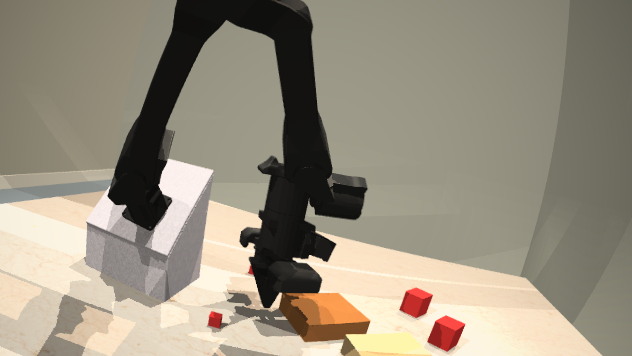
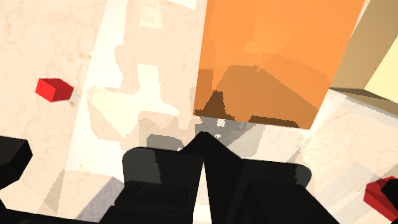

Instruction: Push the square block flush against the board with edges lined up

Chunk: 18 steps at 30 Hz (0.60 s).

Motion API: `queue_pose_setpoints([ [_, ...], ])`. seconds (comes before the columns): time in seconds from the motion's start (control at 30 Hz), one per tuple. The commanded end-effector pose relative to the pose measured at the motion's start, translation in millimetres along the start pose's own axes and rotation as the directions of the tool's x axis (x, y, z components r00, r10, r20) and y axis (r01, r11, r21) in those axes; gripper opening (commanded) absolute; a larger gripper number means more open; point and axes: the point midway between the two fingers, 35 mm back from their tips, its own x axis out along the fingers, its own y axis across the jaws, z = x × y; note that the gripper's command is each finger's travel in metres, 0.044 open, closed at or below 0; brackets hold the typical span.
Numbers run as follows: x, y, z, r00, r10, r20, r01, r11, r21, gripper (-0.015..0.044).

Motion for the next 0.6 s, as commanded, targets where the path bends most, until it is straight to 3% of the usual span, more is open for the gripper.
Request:
queue_pose_setpoints([
  [0.0,4,0,0,1.0,-0.006,-0.003,0.006,1.0,-0.006,0.0],
  [0.57,3,-2,27,1.0,-0.006,-0.001,0.006,1.0,-0.005,0.0],
])
